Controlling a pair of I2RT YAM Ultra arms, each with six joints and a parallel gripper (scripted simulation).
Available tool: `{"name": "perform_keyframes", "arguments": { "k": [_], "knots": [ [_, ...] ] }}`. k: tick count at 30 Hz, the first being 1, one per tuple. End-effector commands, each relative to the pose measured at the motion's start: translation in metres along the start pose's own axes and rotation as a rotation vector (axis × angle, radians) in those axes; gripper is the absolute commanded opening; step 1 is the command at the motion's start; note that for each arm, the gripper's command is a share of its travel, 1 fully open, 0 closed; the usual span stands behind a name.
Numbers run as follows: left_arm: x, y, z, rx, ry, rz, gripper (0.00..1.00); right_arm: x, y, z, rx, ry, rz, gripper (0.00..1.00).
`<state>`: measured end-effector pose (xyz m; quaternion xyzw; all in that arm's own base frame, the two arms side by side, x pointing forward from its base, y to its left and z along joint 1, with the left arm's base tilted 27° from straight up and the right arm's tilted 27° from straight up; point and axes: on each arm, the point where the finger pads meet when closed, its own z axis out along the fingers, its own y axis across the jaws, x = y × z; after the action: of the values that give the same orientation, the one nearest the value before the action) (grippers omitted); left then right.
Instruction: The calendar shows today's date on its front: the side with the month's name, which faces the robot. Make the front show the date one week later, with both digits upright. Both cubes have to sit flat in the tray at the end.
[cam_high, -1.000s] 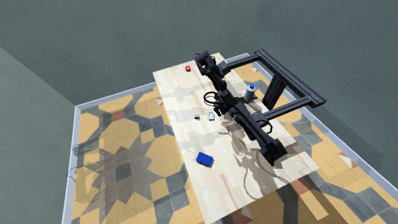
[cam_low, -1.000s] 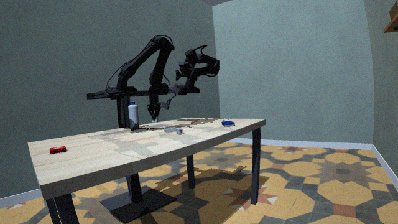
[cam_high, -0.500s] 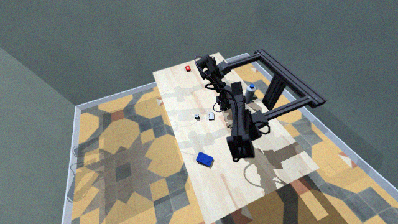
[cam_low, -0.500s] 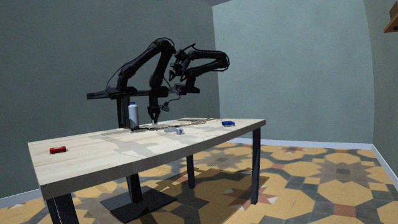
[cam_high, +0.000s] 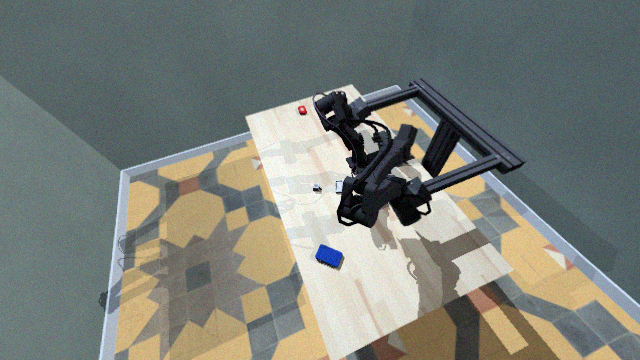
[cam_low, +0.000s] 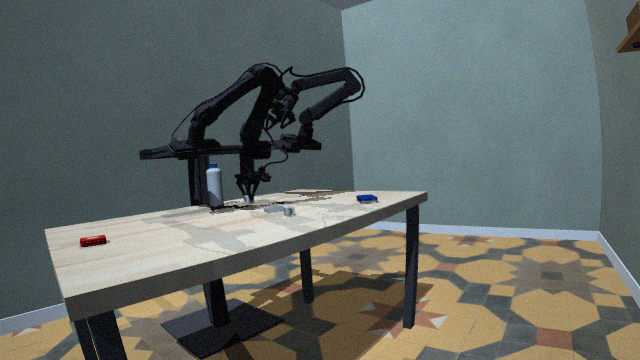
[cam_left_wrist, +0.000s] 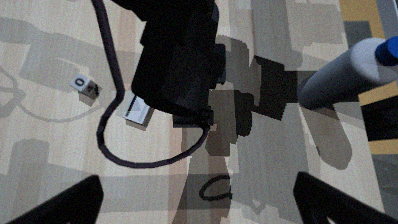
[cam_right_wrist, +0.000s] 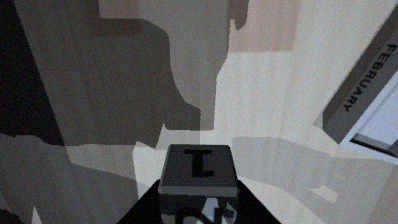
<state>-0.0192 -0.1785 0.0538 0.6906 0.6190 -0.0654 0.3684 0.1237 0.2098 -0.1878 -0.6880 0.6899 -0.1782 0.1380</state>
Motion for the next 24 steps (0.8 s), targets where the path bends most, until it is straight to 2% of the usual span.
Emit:
{"name": "perform_keyframes", "arguments": {
  "k": [1, 21, 23, 24],
  "knots": [
    [-0.009, 0.002, -0.008, -0.037, -0.030, -0.024, 1.00, -0.001, 0.003, 0.006, -0.012, -0.008, -0.037, 0.26],
    [-0.008, -0.002, -0.009, -0.023, -0.026, 0.006, 1.00, -0.005, -0.001, 0.033, -0.009, -0.012, -0.037, 0.26],
    [-0.008, -0.002, -0.009, -0.023, -0.026, 0.006, 1.00, -0.009, -0.002, 0.025, -0.005, -0.018, -0.038, 0.49],
    [-0.008, -0.002, -0.009, -0.023, -0.026, 0.006, 1.00, -0.011, -0.003, 0.019, 0.000, -0.021, -0.041, 0.56]
  ]
}}
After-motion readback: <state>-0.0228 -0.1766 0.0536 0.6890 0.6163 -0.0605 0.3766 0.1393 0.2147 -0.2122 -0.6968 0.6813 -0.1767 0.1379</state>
